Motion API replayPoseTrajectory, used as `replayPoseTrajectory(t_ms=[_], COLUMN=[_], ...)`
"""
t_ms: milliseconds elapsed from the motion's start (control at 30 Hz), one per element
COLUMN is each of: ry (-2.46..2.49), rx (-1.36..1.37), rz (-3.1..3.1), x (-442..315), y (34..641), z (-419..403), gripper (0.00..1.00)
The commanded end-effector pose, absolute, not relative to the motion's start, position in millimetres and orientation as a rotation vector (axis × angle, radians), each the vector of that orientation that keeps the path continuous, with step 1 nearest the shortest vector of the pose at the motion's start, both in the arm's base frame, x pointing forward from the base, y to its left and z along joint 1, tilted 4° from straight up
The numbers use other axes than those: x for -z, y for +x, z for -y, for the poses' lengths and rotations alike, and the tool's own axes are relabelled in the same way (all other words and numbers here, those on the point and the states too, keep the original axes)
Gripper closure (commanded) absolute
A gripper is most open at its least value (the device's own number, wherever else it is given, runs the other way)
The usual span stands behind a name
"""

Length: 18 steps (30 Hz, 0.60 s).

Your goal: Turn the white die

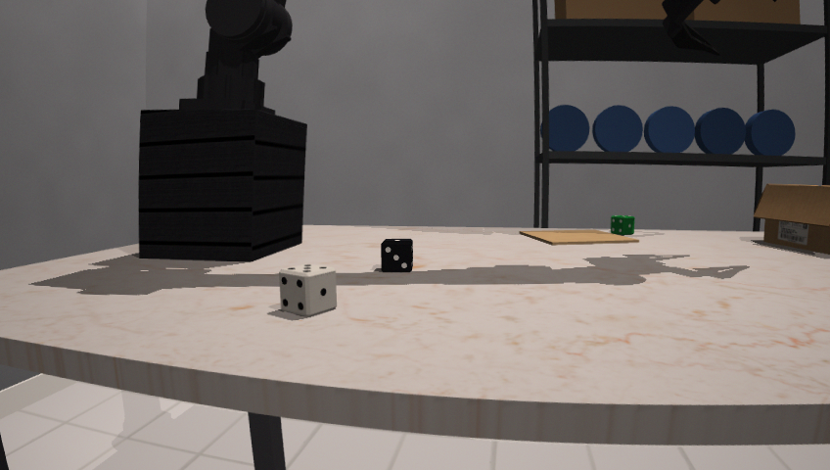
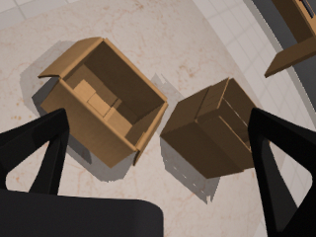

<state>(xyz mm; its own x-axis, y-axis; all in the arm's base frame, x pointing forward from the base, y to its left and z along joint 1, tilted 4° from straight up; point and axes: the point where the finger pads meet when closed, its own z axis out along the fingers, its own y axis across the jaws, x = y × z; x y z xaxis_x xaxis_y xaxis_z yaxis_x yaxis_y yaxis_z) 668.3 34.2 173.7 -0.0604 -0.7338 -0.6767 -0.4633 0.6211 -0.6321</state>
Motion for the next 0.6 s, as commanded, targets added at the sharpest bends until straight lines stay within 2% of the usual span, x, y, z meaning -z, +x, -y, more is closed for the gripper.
replayPoseTrajectory(t_ms=[0,33,200,367,467,533,567], ry=[-1.058,-1.084,-1.145,-1.254,-1.254,-1.331,-1.331], rx=[0.404,0.45,0.527,0.578,0.578,0.557,0.557], rz=[-1.747,-1.809,-1.946,-2.165,-2.165,-2.304,-2.304], x=[-172,-157,-126,-83,-82,-57,-57], y=[647,633,594,515,512,448,448], z=[13,46,112,194,197,238,238], gripper=[0.0,0.0,0.0,0.0,0.0,0.0,0.0])
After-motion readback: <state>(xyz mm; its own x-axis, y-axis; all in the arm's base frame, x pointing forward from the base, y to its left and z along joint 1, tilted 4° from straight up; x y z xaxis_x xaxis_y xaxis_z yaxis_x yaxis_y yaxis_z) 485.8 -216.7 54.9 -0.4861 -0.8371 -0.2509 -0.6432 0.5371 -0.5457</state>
